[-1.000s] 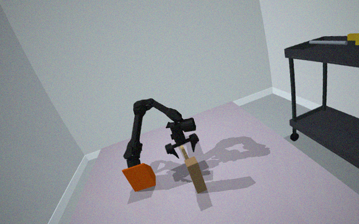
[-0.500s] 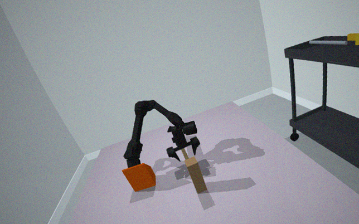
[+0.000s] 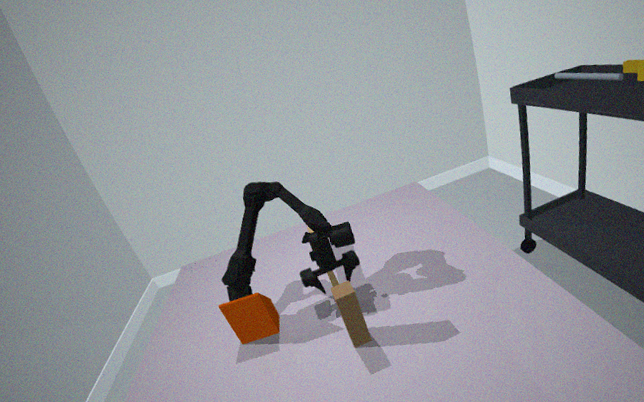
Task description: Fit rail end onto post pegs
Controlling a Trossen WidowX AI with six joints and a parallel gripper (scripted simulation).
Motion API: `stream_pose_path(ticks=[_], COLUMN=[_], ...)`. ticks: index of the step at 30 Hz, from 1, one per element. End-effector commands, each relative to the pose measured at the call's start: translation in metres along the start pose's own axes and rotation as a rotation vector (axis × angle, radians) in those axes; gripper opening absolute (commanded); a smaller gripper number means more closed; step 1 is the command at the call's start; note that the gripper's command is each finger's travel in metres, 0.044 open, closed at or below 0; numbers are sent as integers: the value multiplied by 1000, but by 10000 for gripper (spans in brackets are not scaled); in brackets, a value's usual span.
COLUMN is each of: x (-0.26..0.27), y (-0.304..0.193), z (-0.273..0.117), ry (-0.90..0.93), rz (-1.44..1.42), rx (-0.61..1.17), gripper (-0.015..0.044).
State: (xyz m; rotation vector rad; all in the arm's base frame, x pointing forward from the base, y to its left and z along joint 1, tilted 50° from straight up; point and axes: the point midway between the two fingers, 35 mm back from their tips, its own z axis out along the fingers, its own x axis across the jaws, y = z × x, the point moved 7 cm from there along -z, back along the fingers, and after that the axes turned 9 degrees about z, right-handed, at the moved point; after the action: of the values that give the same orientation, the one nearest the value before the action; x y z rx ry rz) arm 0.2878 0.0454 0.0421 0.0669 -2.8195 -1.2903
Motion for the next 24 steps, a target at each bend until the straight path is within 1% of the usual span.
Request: stream_pose_path(ticks=[1, 11, 18, 24], x=[1, 1, 1, 1], y=[0, 0, 0, 0], z=[2, 2, 2, 2], ry=[2, 2, 2, 2], rz=[3, 3, 3, 3], rx=[-5, -5, -5, -5], gripper=[309, 46, 0, 0])
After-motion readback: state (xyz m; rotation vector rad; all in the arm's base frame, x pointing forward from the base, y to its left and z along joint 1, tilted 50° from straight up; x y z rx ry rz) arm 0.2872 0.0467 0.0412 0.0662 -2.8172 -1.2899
